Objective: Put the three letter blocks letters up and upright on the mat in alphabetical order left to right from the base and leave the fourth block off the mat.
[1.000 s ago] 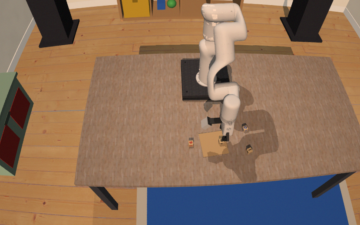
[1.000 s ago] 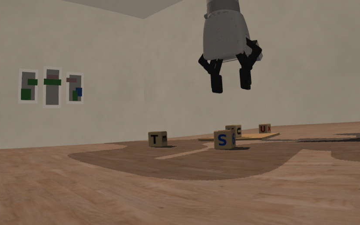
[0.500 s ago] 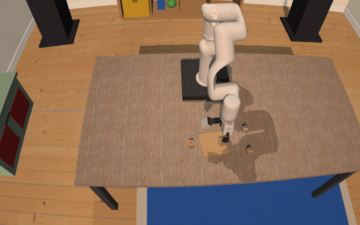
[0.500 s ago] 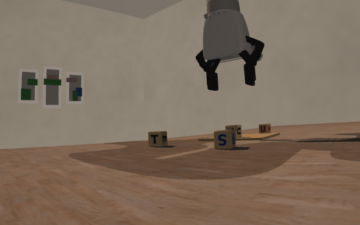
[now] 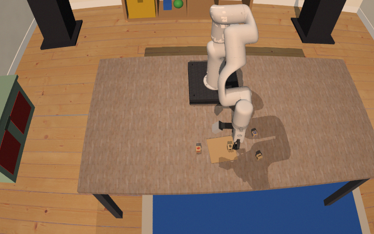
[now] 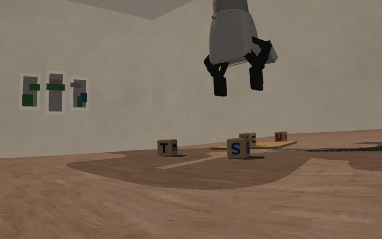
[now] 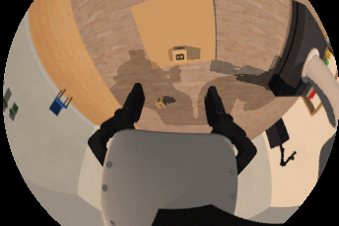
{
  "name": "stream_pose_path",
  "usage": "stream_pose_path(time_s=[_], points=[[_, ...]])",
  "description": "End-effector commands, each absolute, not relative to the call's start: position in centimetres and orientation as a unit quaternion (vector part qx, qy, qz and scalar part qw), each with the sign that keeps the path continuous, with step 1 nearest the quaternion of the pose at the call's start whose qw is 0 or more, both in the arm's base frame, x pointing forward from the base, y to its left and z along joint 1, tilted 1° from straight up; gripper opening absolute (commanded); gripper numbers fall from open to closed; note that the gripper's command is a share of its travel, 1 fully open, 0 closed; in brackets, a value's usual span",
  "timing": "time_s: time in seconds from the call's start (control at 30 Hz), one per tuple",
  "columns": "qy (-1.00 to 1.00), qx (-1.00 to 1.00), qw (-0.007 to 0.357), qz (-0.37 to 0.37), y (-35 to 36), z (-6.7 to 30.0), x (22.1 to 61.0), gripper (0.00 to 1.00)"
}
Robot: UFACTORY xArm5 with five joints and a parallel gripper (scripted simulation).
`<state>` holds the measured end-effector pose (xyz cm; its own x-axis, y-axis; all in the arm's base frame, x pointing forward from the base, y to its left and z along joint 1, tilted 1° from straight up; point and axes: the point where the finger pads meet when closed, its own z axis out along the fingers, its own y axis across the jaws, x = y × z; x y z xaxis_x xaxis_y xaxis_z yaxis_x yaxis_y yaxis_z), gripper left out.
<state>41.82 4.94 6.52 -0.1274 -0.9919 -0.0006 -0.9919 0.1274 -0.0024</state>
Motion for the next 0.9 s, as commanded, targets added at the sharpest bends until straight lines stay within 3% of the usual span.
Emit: stream_pose_path(time_s=[0.0,0.87], points=[[0.795,-0.607,0.002,-0.001,6.4,6.6,42.9,1.00],[0.935,-0.353,0.001,0.000,13.4,5.9,46.2,1.00]])
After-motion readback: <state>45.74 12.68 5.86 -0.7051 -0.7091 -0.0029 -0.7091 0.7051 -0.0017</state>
